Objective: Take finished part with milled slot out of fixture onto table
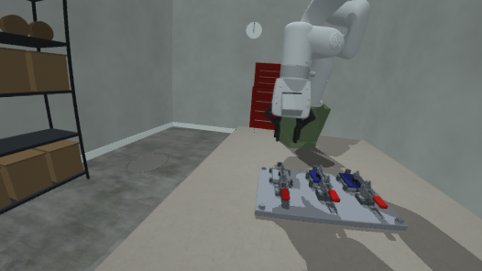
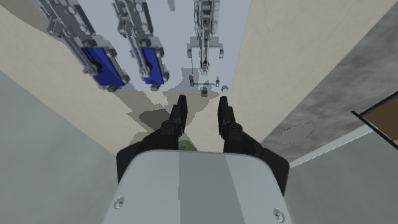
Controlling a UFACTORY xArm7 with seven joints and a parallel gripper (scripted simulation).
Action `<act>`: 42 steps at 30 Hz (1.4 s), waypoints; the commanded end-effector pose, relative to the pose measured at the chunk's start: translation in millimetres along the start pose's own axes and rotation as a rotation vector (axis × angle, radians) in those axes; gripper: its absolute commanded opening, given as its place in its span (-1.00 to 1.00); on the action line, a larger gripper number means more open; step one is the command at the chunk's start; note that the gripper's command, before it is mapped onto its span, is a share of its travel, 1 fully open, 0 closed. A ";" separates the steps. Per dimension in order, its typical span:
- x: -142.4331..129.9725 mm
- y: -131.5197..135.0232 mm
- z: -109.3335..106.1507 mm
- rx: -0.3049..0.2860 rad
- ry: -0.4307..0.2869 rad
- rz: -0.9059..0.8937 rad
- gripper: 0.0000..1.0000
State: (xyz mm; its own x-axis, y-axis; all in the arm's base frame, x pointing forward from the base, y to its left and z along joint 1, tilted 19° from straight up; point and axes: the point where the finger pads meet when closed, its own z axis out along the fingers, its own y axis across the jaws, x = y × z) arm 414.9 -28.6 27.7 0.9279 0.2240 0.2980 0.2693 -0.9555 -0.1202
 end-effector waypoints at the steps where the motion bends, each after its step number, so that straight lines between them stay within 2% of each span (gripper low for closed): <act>1: 25.0 0.8 -0.4 -0.002 0.000 0.000 -0.05; 4: 44.5 0.8 -0.4 -0.002 0.000 0.000 -0.05; 6: 44.5 0.8 -0.4 -0.002 0.000 0.000 -0.05; 11: 81.8 0.8 -0.4 -0.002 0.001 0.000 -0.05; 20: 126.3 0.8 -0.5 -0.002 0.000 0.000 -0.05; 33: 132.7 0.8 0.5 -0.002 0.000 0.000 -0.05; 42: 132.7 0.9 13.2 -0.002 0.000 0.000 -0.05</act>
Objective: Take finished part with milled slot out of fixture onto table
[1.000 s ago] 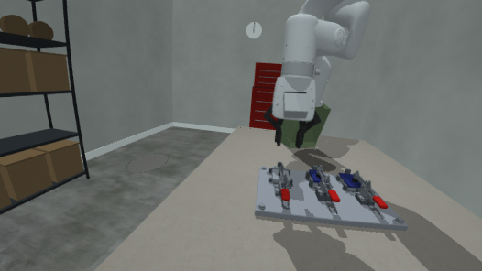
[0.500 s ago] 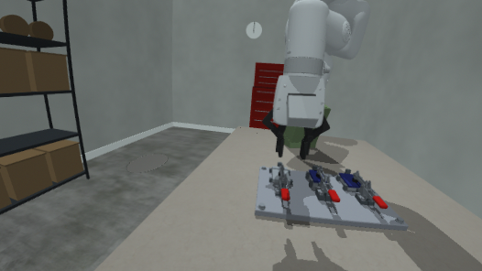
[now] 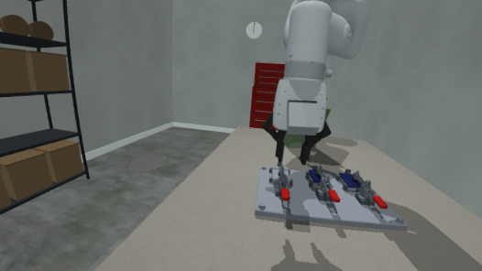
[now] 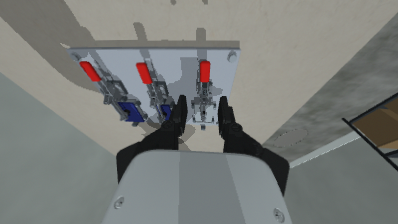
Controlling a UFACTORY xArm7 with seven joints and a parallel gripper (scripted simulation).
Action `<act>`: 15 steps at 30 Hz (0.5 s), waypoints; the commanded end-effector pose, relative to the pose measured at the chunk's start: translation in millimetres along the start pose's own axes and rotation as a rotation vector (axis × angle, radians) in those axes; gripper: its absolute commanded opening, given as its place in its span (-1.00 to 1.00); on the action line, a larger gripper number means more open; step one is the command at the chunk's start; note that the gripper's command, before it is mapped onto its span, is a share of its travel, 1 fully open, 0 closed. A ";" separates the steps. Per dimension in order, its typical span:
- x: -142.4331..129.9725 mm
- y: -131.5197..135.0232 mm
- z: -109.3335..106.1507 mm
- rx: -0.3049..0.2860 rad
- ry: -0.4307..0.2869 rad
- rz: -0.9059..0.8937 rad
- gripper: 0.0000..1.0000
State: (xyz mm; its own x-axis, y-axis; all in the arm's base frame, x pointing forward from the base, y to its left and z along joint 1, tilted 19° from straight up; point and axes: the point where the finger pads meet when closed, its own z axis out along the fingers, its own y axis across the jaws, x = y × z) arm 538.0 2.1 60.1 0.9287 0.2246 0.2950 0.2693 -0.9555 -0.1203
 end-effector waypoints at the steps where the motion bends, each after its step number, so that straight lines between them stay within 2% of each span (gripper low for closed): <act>1: 2.0 0.9 9.4 -0.002 0.004 0.000 -0.05; 13: 2.2 1.0 54.6 -0.002 0.004 0.000 -0.05; 15: 2.2 1.0 54.6 -0.002 0.004 0.000 -0.05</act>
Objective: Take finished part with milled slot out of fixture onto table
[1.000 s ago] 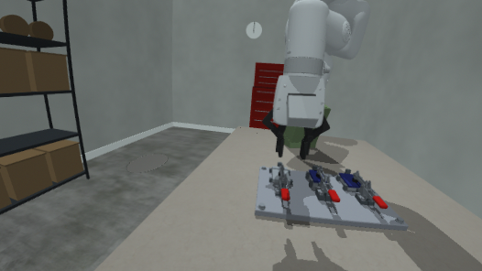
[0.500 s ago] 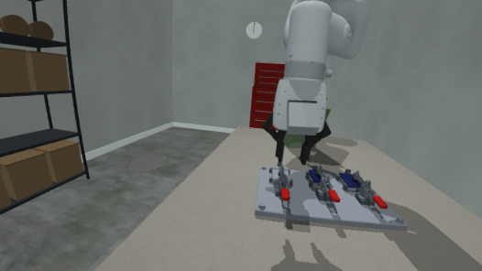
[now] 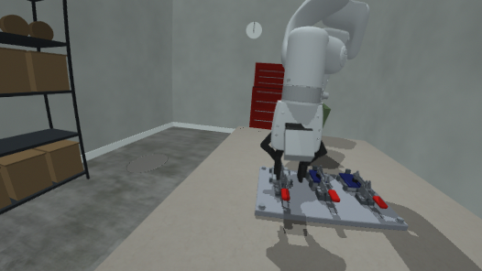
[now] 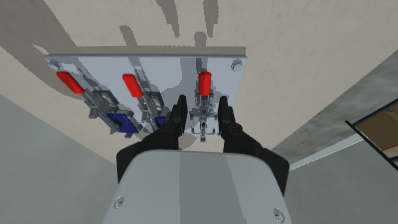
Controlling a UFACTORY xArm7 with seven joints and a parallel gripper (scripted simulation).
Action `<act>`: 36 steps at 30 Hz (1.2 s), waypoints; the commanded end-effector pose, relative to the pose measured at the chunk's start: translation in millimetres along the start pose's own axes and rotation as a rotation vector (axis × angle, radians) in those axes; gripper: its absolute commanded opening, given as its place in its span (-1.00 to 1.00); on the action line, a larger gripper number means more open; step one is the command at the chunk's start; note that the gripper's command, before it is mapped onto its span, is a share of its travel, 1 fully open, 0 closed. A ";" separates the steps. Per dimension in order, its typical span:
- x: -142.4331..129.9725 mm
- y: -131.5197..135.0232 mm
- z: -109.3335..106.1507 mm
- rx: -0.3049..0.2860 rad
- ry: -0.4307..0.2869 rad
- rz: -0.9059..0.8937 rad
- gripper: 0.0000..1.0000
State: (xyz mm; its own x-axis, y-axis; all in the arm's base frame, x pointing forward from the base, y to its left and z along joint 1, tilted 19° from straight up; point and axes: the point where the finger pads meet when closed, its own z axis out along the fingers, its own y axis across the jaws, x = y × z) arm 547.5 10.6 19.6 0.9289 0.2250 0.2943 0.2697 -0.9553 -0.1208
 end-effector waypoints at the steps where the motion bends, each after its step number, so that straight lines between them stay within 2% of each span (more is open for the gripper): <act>1: 3.4 1.7 15.1 -0.003 0.004 0.000 -0.05; 8: 3.4 1.7 27.3 -0.003 0.004 0.000 -0.05; 26: 3.4 1.7 28.6 -0.003 0.004 0.000 -0.05; 36: 4.1 2.1 39.7 -0.003 0.004 0.000 -0.05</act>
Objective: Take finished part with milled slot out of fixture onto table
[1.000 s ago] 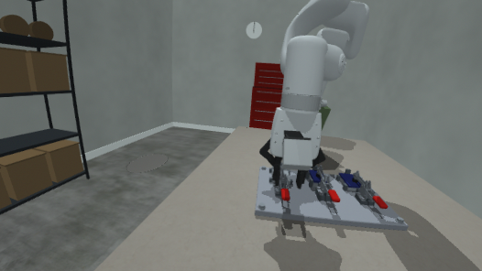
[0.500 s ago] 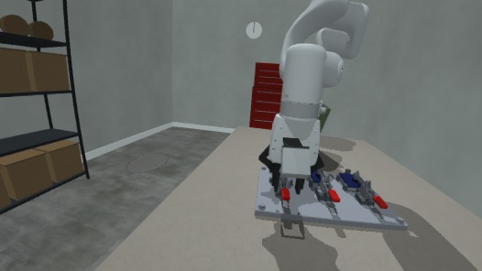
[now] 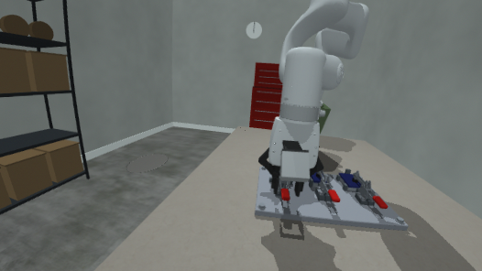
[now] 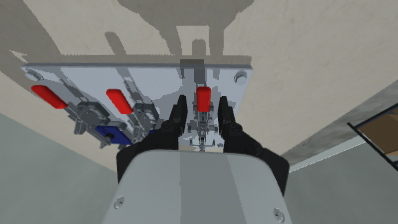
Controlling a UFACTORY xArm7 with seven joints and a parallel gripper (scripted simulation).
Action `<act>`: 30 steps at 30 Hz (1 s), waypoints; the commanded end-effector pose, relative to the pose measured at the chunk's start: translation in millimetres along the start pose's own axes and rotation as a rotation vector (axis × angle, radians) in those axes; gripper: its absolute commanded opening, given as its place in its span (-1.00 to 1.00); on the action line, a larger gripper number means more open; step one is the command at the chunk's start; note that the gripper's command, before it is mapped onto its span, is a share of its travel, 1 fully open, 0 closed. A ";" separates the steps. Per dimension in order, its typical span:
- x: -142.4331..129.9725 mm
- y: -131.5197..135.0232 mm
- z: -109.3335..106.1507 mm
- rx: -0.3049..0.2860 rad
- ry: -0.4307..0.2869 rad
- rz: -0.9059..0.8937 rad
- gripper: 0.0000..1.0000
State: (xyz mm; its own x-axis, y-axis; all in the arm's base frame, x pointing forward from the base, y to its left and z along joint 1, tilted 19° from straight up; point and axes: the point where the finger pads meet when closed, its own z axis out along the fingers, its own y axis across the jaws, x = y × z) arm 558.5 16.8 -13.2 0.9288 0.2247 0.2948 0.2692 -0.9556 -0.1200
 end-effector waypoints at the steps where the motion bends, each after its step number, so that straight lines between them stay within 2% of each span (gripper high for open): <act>1: 2.3 1.2 6.9 -0.002 0.004 0.000 -0.05; 9: 3.1 1.6 19.6 -0.002 0.004 0.000 -0.05; 24: 3.2 1.6 20.5 -0.002 0.004 0.000 -0.05; 25: 3.2 1.6 20.5 -0.002 0.004 0.000 -1.00; 30: 3.2 1.6 20.5 -0.002 0.004 0.000 -1.00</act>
State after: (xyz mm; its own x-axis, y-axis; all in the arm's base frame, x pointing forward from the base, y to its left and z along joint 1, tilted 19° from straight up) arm 565.7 20.5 -33.5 0.9287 0.2245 0.2951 0.2691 -0.9557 -0.1197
